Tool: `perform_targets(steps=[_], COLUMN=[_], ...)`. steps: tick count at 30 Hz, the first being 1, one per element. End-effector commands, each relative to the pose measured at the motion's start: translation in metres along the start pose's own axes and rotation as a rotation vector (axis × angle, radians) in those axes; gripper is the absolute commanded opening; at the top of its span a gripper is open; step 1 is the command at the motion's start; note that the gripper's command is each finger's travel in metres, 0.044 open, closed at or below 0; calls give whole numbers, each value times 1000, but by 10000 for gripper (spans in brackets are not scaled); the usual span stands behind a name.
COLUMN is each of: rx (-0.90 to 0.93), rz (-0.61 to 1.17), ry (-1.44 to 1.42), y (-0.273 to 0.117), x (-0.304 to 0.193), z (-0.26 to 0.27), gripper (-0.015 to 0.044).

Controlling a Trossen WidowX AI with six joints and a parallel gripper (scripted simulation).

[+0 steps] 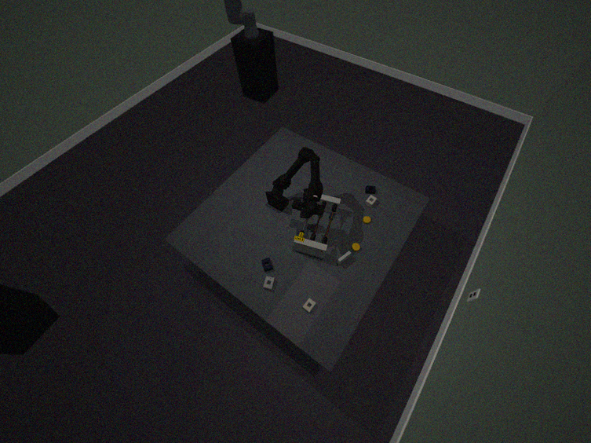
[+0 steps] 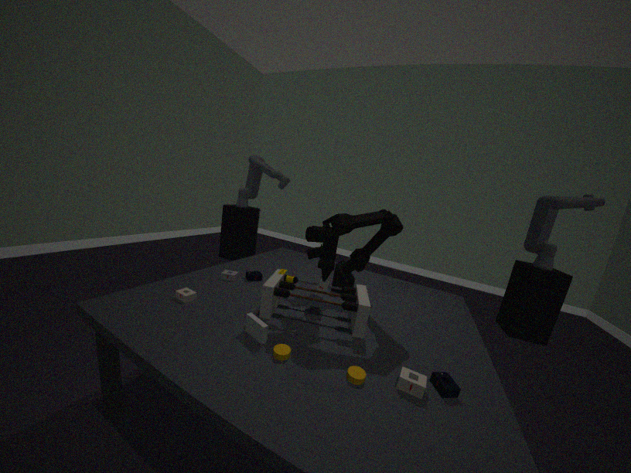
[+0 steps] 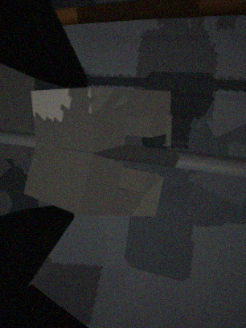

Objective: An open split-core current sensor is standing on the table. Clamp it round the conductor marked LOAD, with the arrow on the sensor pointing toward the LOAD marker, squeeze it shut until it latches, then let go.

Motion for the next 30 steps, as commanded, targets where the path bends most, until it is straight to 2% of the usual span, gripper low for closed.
perform_targets(steps=[1, 11, 27, 28, 30], rx=[1, 1, 1, 1, 1], rz=[-2, -2, -2, -2, -2], ry=[-1, -1, -1, -1, -1], y=[-1, -1, -1, -1, -1], x=[1, 1, 1, 1, 1], z=[0, 0, 0, 0, 0], gripper=[0, 0, 420, 440, 440])
Point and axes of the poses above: the point midway between the two fingers, 35 mm back from their tips, its own y axis out along the fingers, its own z axis across the jaws, x = y × z, the point moved 5 cm from there along -y, back along the fingers, and after that the axes turned 8 degrees about y, right-handed, at the moved point
